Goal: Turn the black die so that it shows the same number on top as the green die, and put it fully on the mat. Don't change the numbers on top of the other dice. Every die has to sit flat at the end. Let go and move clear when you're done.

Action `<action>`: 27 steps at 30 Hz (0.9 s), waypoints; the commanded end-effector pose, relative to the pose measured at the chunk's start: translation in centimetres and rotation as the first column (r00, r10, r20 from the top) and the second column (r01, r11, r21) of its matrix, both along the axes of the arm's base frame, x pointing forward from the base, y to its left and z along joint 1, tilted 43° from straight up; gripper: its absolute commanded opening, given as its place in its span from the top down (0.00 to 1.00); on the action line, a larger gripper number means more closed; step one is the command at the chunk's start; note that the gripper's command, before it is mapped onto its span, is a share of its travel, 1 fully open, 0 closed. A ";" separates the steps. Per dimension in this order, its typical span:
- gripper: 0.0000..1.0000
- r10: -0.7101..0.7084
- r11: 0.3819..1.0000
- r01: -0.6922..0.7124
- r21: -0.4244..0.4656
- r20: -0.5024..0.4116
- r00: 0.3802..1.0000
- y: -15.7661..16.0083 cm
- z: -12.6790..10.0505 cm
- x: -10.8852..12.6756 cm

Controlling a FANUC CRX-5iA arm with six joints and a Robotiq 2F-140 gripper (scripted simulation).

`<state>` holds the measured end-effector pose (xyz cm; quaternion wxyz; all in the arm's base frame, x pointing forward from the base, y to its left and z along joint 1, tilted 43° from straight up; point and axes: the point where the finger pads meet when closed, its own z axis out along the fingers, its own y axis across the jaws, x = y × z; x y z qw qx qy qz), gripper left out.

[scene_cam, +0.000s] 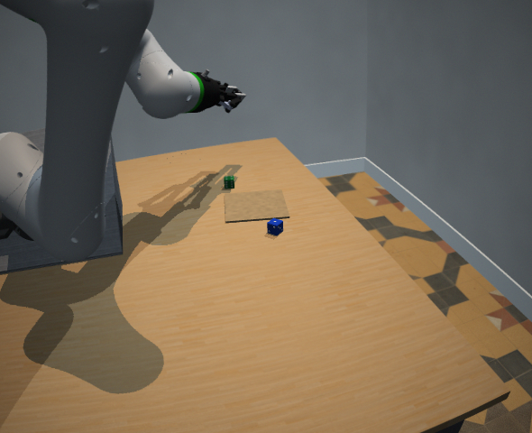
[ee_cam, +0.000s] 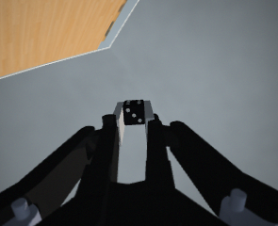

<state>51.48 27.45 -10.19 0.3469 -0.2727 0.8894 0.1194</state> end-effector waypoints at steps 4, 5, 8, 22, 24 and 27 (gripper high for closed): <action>0.87 -0.094 0.991 0.111 -0.080 0.188 0.978 -3.3 1.9 1.4; 0.87 -0.099 0.989 0.118 -0.086 0.200 0.975 -3.6 2.1 1.5; 0.87 -0.116 0.983 0.146 -0.108 0.244 0.963 -5.1 2.8 1.7; 0.87 -0.183 0.912 0.318 -0.260 0.434 0.882 -14.0 6.3 1.2; 0.87 -0.191 0.888 0.353 -0.294 0.464 0.865 -15.9 6.9 0.7; 0.87 -0.197 0.854 0.396 -0.337 0.496 0.846 -18.3 7.8 0.0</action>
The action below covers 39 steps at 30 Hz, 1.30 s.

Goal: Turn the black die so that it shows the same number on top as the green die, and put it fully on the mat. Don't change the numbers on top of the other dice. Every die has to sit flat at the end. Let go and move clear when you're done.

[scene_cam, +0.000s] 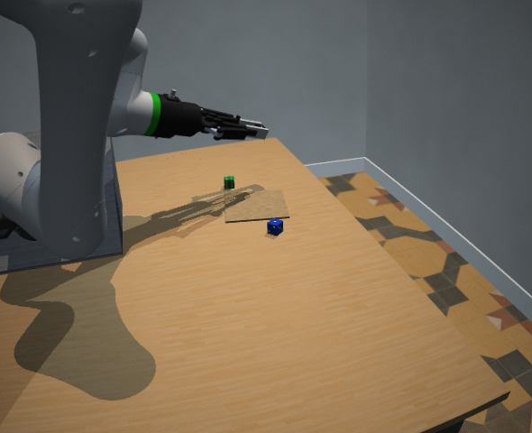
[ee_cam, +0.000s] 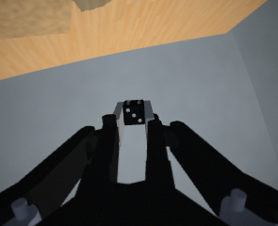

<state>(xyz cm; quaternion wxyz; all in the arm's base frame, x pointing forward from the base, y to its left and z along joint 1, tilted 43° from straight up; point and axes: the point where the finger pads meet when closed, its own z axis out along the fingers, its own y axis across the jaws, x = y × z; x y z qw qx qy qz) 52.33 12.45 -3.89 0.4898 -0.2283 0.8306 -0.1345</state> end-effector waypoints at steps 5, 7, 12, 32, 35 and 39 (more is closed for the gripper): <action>0.87 -0.147 0.965 0.162 -0.208 0.084 0.985 -7.5 3.1 -2.7; 0.87 -0.171 0.950 0.190 -0.246 0.098 0.980 -9.0 3.6 -3.4; 0.87 -0.182 0.943 0.204 -0.264 0.104 0.978 -9.7 3.9 -3.8; 0.87 -0.182 0.943 0.203 -0.262 0.102 0.978 -12.0 1.3 -3.8; 0.87 -0.182 0.943 0.203 -0.262 0.102 0.978 -12.7 0.4 -3.8; 0.87 -0.182 0.943 0.203 -0.262 0.102 0.978 -13.6 -0.5 -3.8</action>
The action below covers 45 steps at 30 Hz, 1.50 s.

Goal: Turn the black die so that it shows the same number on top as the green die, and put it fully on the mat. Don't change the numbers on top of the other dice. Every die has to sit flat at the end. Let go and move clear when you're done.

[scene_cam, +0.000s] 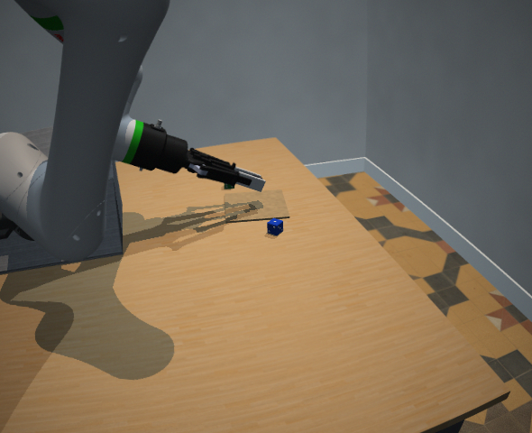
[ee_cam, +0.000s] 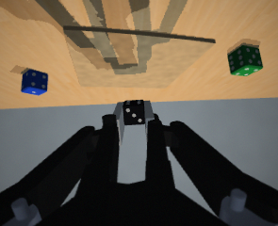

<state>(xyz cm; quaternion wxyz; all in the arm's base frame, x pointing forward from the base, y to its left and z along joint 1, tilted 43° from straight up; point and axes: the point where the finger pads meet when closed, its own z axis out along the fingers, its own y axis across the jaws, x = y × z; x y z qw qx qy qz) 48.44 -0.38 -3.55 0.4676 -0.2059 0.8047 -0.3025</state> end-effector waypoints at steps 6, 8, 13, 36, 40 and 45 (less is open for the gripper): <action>0.87 0.001 1.000 -0.001 0.000 0.005 1.000 -1.3 -1.5 0.1; 0.87 0.001 1.000 -0.001 0.000 0.005 1.000 -1.5 -1.7 0.1; 0.87 0.001 1.000 -0.001 0.000 0.005 1.000 -1.7 -1.9 0.1; 0.87 0.001 1.000 -0.001 0.000 0.005 1.000 -1.7 -1.9 0.1; 0.87 0.001 1.000 -0.001 0.000 0.005 1.000 -1.7 -1.9 0.1; 0.87 0.001 1.000 -0.001 0.000 0.005 1.000 -1.7 -1.9 0.1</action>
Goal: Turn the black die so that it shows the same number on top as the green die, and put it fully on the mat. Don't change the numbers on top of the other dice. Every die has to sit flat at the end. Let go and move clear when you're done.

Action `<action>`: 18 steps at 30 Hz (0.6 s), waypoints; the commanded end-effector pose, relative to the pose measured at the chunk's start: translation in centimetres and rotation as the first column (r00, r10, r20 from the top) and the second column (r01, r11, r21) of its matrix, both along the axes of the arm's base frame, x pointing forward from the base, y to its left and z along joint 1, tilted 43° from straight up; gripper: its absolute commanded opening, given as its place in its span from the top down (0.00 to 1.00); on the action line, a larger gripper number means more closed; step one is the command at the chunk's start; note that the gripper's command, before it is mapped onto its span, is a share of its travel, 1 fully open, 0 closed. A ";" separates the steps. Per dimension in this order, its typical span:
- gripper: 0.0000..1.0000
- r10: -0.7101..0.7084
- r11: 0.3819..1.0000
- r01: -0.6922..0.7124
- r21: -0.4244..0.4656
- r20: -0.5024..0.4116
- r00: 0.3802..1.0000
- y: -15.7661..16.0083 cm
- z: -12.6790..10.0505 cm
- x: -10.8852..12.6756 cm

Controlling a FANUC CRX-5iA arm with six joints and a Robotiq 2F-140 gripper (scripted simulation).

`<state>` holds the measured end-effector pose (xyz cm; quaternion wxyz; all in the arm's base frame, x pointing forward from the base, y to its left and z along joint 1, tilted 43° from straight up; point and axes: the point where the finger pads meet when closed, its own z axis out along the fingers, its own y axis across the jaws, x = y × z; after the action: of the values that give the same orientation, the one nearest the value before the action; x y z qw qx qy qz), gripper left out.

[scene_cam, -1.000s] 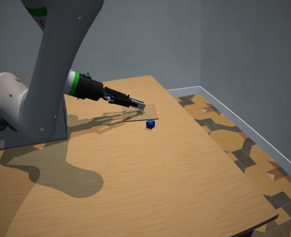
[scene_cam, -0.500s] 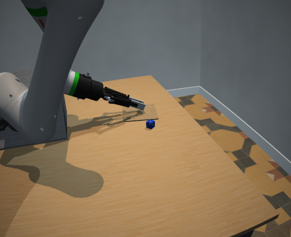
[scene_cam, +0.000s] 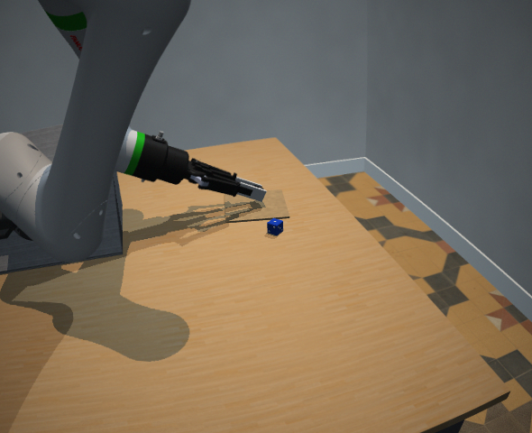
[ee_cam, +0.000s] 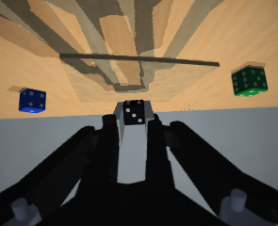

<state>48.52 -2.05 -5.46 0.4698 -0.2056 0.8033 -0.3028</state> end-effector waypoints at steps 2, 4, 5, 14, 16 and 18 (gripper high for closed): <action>0.87 0.000 1.000 0.000 0.000 0.000 1.000 0.0 0.0 0.0; 0.87 0.000 1.000 0.000 0.000 0.000 1.000 0.0 0.0 0.0; 0.87 0.000 1.000 0.000 0.000 0.000 1.000 0.0 0.0 0.0; 0.87 0.000 1.000 0.000 0.000 0.000 1.000 -0.1 -0.1 0.0; 0.87 0.000 1.000 0.000 0.000 0.000 1.000 -0.2 -0.2 0.0; 0.87 0.000 1.000 0.000 0.000 0.000 1.000 -0.3 -0.3 0.0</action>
<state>48.52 -2.25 -5.67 0.4697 -0.2056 0.8034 -0.3029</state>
